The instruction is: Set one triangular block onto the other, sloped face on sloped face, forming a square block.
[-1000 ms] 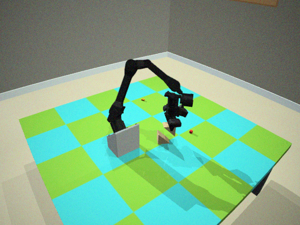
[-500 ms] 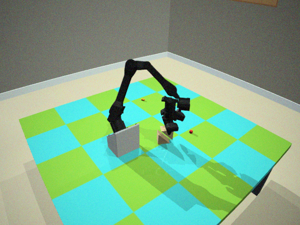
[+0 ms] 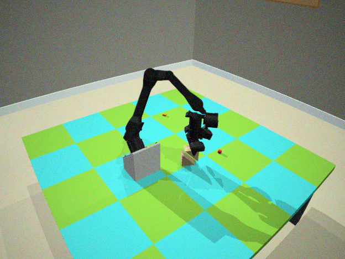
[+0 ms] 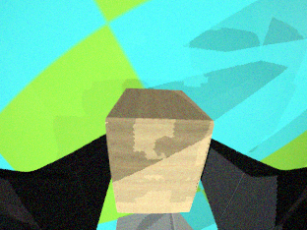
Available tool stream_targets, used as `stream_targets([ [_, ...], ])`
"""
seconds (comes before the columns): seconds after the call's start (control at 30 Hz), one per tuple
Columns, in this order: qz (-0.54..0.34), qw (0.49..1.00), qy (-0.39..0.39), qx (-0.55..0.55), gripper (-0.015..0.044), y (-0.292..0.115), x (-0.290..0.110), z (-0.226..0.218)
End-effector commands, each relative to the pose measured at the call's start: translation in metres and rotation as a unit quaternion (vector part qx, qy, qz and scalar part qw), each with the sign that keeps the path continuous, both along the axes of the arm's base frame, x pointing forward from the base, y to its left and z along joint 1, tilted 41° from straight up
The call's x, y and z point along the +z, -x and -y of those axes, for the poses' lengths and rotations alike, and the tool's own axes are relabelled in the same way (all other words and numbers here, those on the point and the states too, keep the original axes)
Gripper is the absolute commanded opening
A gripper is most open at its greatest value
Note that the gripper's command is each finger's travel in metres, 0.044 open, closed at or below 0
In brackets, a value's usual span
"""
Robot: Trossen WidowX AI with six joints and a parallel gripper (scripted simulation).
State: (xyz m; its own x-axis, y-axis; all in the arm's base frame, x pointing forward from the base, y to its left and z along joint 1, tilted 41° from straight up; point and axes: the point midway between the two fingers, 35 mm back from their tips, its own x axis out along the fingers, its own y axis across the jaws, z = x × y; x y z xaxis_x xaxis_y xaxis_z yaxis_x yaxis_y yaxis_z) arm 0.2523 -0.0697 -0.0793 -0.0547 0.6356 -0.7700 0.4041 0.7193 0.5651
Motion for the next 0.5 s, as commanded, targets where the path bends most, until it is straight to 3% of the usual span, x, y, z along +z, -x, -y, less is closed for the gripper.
stream_targets([
  [0.0, -0.001, 1.0, -0.002, -0.003, 0.0, 0.0004, 0.0, -0.0009],
  [0.47, -0.002, 1.0, -0.003, -0.006, 0.0, 0.0006, 0.0001, -0.0017],
])
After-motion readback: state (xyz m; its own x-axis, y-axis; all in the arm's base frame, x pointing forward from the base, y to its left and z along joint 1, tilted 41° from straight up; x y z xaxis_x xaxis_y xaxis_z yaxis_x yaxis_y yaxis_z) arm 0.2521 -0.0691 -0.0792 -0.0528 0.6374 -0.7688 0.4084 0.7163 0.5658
